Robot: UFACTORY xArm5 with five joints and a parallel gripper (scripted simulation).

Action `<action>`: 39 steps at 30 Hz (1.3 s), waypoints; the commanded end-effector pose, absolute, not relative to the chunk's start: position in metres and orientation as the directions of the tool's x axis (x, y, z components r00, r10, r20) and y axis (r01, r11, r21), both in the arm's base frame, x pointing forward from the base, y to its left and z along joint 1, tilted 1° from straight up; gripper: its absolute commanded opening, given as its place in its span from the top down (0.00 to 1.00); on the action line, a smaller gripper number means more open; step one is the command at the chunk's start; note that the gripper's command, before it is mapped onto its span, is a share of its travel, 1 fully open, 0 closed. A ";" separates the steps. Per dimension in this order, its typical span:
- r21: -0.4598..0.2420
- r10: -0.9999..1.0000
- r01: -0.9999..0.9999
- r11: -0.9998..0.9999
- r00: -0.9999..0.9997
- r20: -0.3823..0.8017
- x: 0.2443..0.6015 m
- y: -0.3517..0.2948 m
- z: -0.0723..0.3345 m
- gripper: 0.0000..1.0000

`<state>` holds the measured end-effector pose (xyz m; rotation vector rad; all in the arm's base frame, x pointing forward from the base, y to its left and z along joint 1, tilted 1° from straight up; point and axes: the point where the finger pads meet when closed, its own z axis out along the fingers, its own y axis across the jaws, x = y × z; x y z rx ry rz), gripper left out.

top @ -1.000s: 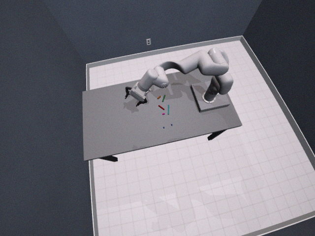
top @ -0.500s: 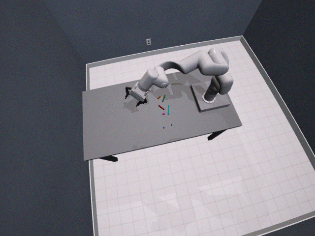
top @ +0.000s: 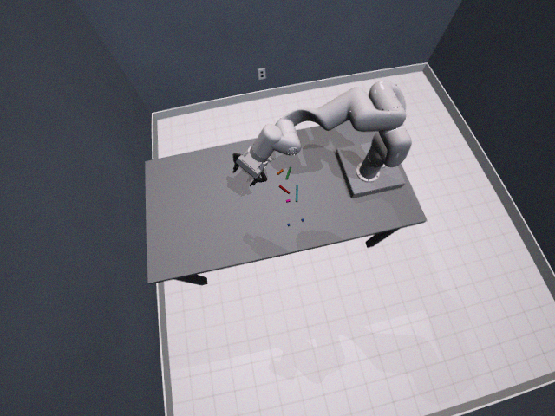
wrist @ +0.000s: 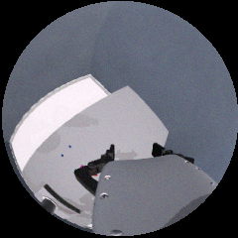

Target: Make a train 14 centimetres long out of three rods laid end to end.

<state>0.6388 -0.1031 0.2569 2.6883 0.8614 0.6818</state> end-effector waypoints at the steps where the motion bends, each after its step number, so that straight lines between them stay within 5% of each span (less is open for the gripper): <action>1: 0.302 0.519 0.431 -0.850 0.780 0.350 0.609 -0.114 0.229 0.00; 22: 0.081 0.123 0.109 -0.991 0.974 0.188 0.449 -0.134 0.099 0.00; 39: 0.003 -0.170 -0.170 -0.985 0.985 0.014 0.316 -0.121 0.028 0.00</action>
